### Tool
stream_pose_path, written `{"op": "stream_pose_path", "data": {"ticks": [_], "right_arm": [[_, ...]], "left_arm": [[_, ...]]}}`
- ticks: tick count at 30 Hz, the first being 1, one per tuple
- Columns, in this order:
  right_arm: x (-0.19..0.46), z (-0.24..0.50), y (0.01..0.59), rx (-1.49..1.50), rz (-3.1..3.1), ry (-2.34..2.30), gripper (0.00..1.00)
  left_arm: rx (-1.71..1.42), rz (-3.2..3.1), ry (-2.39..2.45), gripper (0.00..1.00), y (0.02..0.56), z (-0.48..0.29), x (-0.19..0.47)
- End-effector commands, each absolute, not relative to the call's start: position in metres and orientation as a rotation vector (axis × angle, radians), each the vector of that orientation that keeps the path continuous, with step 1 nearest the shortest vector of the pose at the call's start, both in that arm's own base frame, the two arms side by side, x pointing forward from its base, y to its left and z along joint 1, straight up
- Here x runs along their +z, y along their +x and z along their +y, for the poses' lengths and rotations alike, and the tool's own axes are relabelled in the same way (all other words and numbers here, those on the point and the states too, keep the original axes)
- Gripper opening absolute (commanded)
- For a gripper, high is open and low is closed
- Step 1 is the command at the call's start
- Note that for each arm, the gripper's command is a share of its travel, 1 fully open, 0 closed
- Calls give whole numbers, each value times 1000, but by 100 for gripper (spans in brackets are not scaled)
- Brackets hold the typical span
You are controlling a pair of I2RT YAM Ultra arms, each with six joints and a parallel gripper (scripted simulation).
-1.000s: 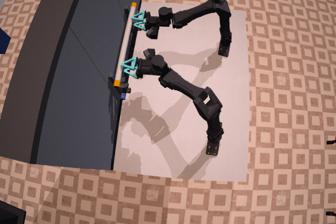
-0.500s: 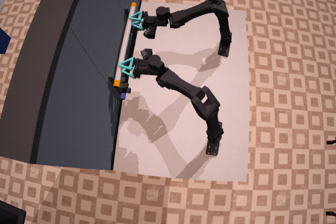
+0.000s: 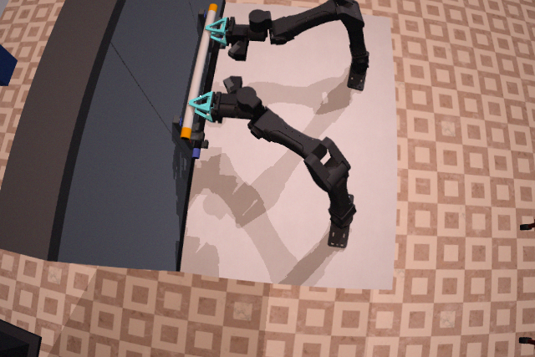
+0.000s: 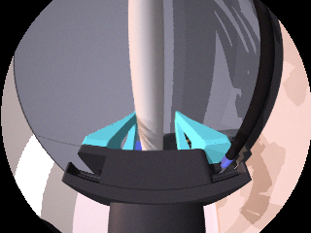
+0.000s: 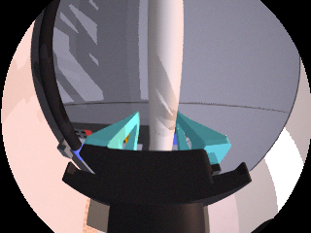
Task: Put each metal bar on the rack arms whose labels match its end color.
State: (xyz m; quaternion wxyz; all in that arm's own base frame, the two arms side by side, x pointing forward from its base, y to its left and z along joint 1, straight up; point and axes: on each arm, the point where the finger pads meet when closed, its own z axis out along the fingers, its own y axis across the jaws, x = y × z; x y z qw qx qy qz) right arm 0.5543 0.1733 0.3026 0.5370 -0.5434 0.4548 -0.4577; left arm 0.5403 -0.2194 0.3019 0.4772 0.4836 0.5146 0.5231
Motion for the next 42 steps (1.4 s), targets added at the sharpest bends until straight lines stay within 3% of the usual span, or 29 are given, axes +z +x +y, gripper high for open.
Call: {"op": "stream_pose_path", "data": {"ticks": [1,29,42], "right_arm": [[309,171,557,-1086,1084,-1292,42],[309,171,557,-1085,1085,-1292,0],[309,171,556,-1085,1085,-1292,0]], "left_arm": [[1273,1263,1170,44,543,-216,308],[1273,1262,1169,0,543,-216,309],[1273,1262,1169,0,542,-216,309]]}}
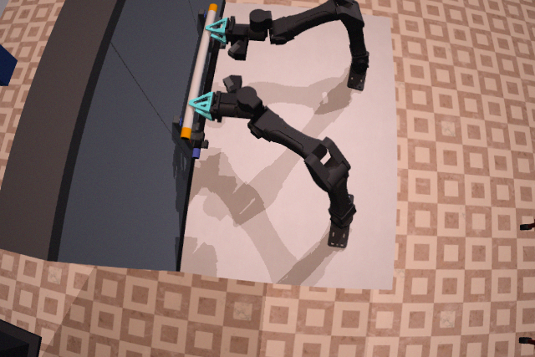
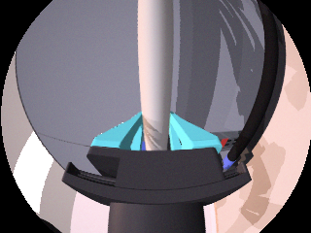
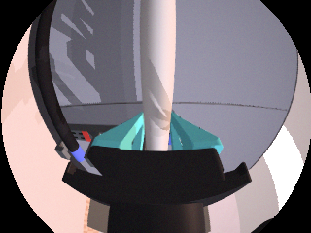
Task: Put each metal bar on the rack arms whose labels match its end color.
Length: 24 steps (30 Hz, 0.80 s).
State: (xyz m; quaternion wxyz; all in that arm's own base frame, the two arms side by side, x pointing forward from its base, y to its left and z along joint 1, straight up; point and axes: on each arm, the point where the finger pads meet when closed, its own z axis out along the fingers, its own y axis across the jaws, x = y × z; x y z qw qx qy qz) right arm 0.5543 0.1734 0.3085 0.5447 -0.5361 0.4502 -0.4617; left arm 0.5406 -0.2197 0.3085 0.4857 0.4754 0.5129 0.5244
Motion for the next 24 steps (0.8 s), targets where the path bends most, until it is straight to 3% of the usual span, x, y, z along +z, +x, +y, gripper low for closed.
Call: {"op": "stream_pose_path", "data": {"ticks": [1,24], "right_arm": [[309,171,556,-1085,1085,-1292,0],[309,170,553,-1084,1085,-1292,0]], "left_arm": [[1273,1262,1169,0,542,-216,309],[1273,1262,1169,0,539,-216,309]]}}
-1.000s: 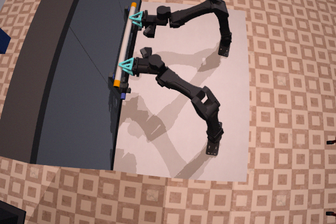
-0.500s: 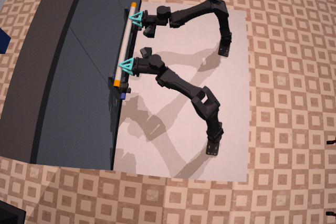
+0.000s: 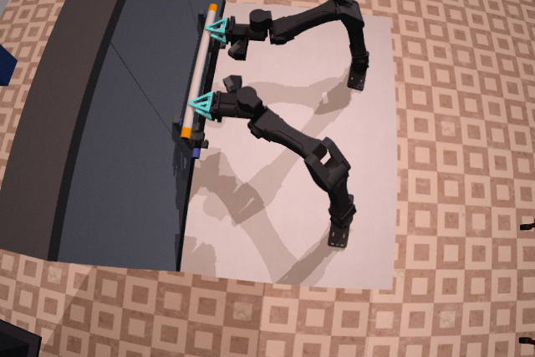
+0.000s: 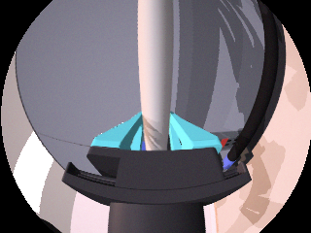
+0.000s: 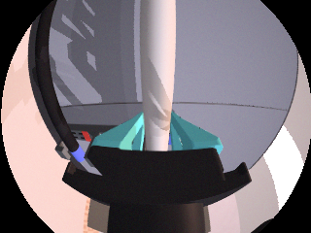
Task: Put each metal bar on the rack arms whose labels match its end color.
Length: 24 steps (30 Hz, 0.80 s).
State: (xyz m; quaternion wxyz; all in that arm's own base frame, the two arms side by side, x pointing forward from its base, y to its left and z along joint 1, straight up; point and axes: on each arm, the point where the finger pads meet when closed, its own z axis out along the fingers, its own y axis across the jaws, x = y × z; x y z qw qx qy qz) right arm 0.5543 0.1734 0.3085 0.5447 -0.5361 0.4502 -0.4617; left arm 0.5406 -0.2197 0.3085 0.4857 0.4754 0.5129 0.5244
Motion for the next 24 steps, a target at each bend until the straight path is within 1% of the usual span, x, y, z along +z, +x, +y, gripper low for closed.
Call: {"op": "stream_pose_path", "data": {"ticks": [1,24], "right_arm": [[310,170,553,-1084,1085,-1292,0],[326,171,553,-1084,1085,-1292,0]], "left_arm": [[1273,1262,1169,0,539,-216,310],[1273,1262,1169,0,539,-216,326]]}}
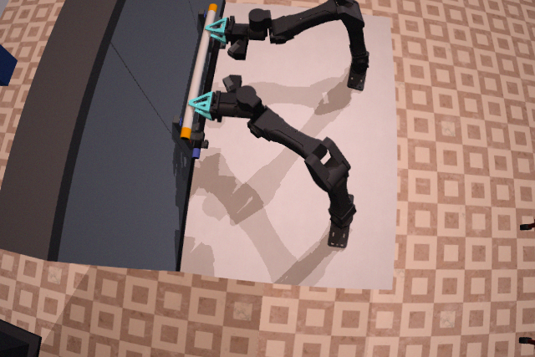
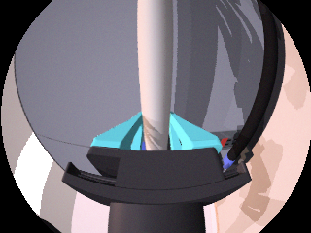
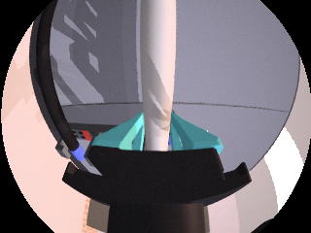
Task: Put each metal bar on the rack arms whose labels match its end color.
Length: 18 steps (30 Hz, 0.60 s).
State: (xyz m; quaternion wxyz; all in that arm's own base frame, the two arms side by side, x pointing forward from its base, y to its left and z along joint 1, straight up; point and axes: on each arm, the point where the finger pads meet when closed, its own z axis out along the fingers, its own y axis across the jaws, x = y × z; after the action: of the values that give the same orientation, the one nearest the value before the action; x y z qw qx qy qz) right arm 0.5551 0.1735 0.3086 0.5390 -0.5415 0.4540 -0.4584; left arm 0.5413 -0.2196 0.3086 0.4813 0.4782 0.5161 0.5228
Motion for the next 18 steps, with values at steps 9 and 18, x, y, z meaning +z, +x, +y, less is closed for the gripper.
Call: {"op": "stream_pose_path", "data": {"ticks": [9,18], "right_arm": [[334,171,553,-1084,1085,-1292,0],[344,171,553,-1083,1086,-1294,0]], "left_arm": [[1273,1262,1169,0,539,-216,333],[1270,1263,1171,0,538,-216,344]]}}
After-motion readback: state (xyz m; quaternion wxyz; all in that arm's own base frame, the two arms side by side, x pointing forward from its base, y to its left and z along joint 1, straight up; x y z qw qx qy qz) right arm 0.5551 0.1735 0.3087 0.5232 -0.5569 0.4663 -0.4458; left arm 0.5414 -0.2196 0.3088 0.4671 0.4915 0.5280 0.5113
